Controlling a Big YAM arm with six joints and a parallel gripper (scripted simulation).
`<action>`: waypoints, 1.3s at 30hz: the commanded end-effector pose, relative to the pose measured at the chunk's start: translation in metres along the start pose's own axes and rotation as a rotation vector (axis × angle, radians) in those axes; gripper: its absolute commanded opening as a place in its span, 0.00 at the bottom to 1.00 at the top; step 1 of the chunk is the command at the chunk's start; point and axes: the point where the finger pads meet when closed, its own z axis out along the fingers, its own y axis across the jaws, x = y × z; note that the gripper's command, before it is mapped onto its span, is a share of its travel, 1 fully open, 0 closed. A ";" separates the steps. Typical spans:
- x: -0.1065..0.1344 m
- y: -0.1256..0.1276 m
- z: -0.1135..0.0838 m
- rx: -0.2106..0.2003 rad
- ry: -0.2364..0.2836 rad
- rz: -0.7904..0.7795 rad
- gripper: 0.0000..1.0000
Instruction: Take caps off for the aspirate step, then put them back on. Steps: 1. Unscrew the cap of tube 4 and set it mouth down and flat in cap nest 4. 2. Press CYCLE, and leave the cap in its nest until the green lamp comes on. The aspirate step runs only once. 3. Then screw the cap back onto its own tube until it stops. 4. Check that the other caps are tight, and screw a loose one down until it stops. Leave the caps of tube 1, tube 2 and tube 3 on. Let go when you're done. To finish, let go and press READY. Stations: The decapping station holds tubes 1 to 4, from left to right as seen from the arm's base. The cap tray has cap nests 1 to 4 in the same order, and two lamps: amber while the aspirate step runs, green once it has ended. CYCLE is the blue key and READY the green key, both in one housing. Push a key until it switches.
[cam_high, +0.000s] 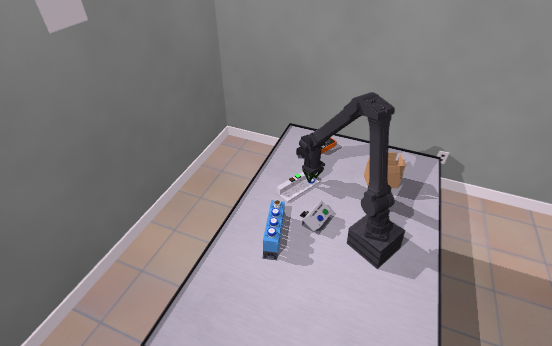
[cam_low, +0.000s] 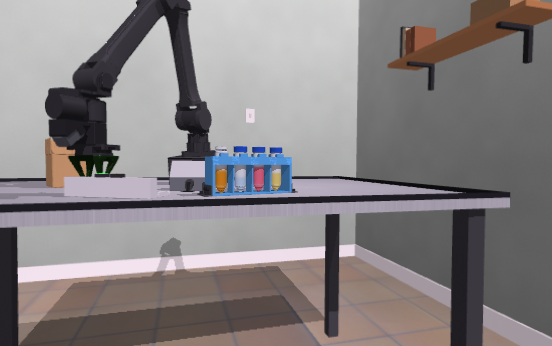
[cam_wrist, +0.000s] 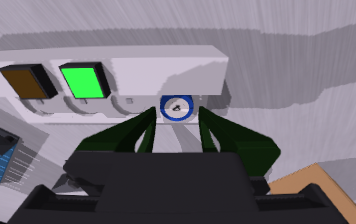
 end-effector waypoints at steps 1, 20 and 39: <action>-0.025 0.003 -0.016 0.008 -0.061 -0.006 0.47; -0.029 0.004 -0.020 0.006 -0.048 -0.003 0.47; -0.027 0.004 -0.002 0.005 -0.041 -0.003 0.47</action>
